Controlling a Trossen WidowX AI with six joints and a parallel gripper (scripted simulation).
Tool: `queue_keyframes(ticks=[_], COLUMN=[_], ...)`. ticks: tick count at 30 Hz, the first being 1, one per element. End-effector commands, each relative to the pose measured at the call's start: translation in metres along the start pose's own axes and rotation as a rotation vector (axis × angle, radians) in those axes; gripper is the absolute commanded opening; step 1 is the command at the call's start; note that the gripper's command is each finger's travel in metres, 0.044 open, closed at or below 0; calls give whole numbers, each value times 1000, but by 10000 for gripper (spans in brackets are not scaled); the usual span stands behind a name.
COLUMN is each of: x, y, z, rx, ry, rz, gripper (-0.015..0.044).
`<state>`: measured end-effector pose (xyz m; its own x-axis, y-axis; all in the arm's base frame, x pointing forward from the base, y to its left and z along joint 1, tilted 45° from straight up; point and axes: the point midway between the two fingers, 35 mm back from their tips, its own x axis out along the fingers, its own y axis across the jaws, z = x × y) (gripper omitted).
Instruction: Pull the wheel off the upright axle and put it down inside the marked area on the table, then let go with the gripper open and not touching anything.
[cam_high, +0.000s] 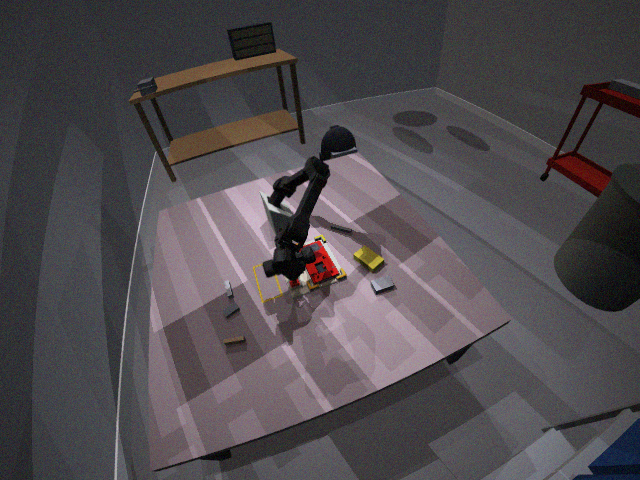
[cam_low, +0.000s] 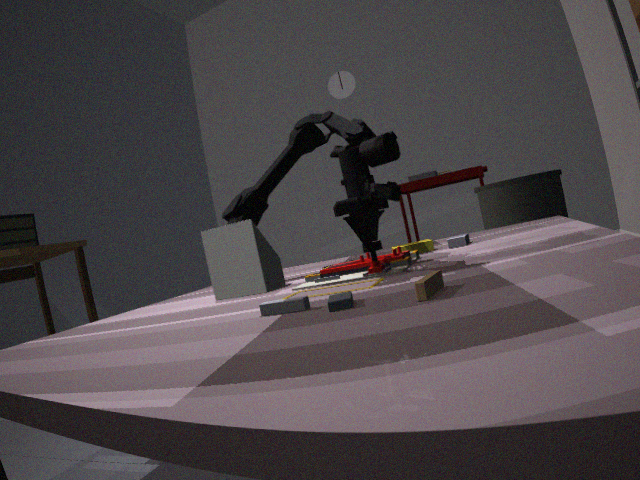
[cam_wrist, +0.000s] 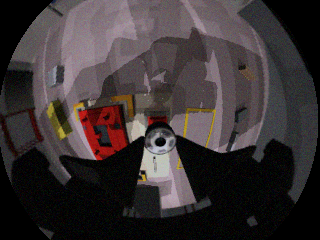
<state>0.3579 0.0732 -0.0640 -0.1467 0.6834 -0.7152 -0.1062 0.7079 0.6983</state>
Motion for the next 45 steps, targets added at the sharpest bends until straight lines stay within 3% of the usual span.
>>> queue_keyframes(ticks=[1, 30, 39, 45], x=[-3, -12, -48, -43], y=[0, 0, 0, -20], z=[0, 0, -2, -10], rx=[-2, -1, 0, 8], ry=[0, -2, -2, -3], rz=[-3, -2, -4, -3], gripper=[0, 0, 0, 0])
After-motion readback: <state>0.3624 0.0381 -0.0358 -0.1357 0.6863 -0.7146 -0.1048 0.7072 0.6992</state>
